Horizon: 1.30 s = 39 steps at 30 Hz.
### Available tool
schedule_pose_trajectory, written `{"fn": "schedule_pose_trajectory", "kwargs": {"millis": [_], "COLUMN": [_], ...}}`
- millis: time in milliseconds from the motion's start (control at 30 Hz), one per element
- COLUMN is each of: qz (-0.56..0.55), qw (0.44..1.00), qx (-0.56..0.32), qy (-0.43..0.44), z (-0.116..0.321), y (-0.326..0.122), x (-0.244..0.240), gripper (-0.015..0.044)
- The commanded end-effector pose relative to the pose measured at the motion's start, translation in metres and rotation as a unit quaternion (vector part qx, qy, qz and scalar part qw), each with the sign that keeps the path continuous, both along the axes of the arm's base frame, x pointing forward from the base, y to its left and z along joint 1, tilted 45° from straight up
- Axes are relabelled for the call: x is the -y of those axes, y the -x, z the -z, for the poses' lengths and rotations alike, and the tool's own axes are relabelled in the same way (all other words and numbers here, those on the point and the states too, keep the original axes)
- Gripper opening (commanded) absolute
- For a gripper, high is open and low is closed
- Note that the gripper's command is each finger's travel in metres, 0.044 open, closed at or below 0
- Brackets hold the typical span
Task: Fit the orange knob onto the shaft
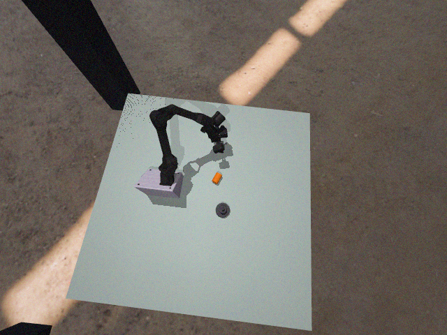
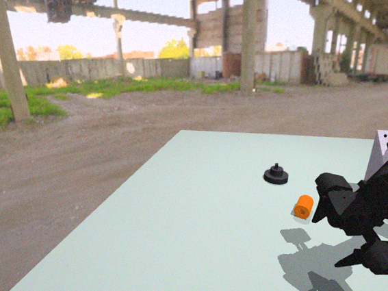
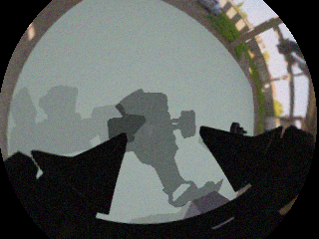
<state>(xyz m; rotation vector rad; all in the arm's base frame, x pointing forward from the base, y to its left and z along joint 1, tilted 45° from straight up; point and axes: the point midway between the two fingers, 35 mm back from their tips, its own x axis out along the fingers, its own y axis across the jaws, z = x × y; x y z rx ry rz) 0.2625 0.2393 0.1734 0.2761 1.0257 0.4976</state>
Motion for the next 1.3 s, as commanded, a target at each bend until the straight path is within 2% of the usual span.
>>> {"fn": "schedule_pose_trajectory", "kwargs": {"millis": [0,100,200,300,433,467,933,1267], "qz": [0.177,0.291,0.404,0.506,0.607,0.616,0.62,0.619], "qw": [0.962,0.898,0.799,0.663,0.441,0.407,0.396,0.396], "qx": [-0.202,-0.316,-0.423,-0.518,-0.617,-0.628,-0.631,-0.632], "qy": [-0.057,-0.098,-0.142,-0.186,-0.238,-0.245,-0.247,-0.247], "z": [0.056,0.083,0.105,0.124,0.142,0.143,0.145,0.162], "y": [-0.014,-0.017,-0.016,-0.011,-0.002,0.0,0.0,-0.001], "x": [0.043,0.07,0.097,0.123,0.154,0.158,0.158,0.14], "gripper": [0.044,0.044,0.044,0.044,0.044,0.044,0.044,0.044]}}
